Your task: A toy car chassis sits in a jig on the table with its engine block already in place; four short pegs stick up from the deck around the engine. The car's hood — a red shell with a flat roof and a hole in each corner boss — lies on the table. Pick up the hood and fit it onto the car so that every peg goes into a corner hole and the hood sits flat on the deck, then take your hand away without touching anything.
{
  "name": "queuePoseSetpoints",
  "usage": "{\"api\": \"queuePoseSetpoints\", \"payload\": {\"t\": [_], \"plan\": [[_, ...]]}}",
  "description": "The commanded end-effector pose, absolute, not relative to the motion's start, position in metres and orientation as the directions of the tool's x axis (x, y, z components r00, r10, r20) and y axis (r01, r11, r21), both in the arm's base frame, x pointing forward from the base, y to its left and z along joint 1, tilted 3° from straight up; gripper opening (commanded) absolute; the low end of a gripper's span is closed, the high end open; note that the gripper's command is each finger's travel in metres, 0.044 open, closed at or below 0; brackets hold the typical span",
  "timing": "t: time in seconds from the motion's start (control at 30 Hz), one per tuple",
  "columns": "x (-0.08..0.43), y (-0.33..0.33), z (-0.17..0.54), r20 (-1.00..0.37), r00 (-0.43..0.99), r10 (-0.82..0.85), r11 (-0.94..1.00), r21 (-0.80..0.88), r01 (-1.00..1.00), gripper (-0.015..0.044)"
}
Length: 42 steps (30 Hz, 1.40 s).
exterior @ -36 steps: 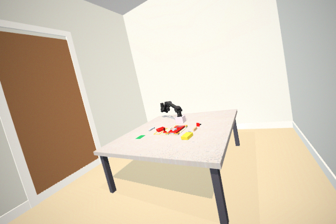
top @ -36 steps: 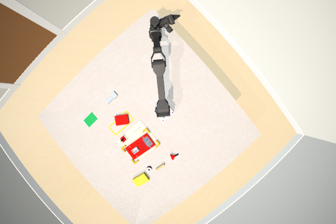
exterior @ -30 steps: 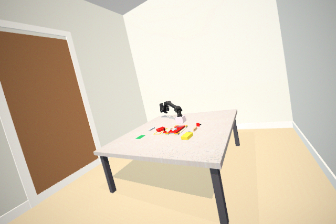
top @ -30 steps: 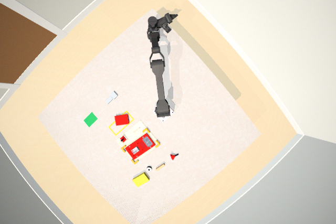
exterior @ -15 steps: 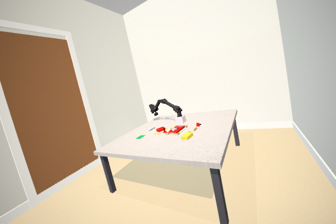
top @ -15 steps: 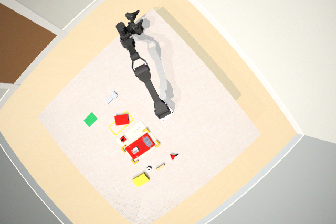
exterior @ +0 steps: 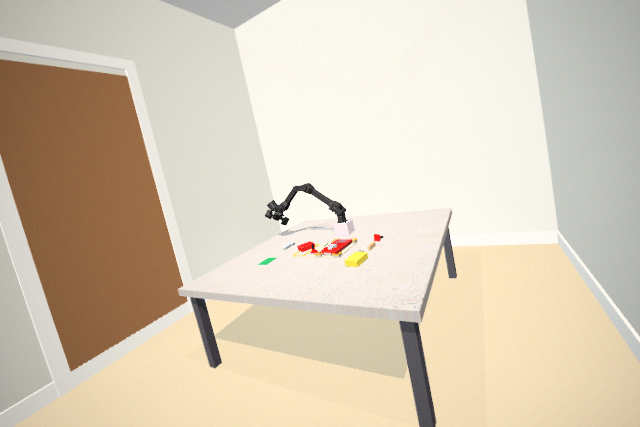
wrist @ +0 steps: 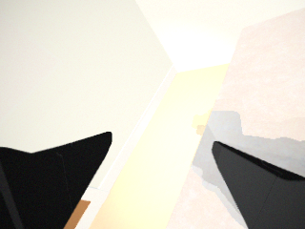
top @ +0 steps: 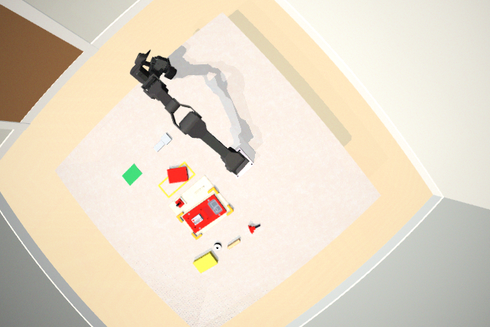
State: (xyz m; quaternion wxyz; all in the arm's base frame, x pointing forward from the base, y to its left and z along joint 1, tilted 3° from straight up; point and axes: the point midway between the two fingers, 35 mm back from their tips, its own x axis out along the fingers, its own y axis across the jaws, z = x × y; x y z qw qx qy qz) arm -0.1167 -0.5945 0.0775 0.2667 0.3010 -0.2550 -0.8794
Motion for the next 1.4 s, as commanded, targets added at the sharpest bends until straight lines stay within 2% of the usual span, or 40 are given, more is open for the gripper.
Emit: {"api": "queuePoseSetpoints", "payload": {"t": [0.0, 0.3, 0.5, 0.7, 0.9, 1.1, 1.37], "plan": [[-0.047, -0.586, 0.075, -0.484, -0.550, -0.681, -0.732, 0.472, 0.491, 0.0440], [0.091, -0.530, 0.052, -0.686, -0.277, -0.673, -0.527, 0.182, 0.830, 0.0440], [0.167, -0.466, 0.039, -0.805, -0.123, -0.580, -0.250, 0.032, 0.968, 0.0440], [0.225, -0.385, 0.029, -0.904, -0.017, -0.428, 0.093, -0.062, 0.994, 0.0440], [0.256, -0.295, 0.024, -0.970, 0.023, -0.242, 0.432, -0.086, 0.898, 0.0440], [0.262, -0.204, 0.025, -0.999, -0.005, -0.048, 0.711, -0.038, 0.702, 0.0440], [0.256, -0.186, 0.026, -1.000, -0.021, -0.005, 0.762, -0.017, 0.647, 0.0440]]}}
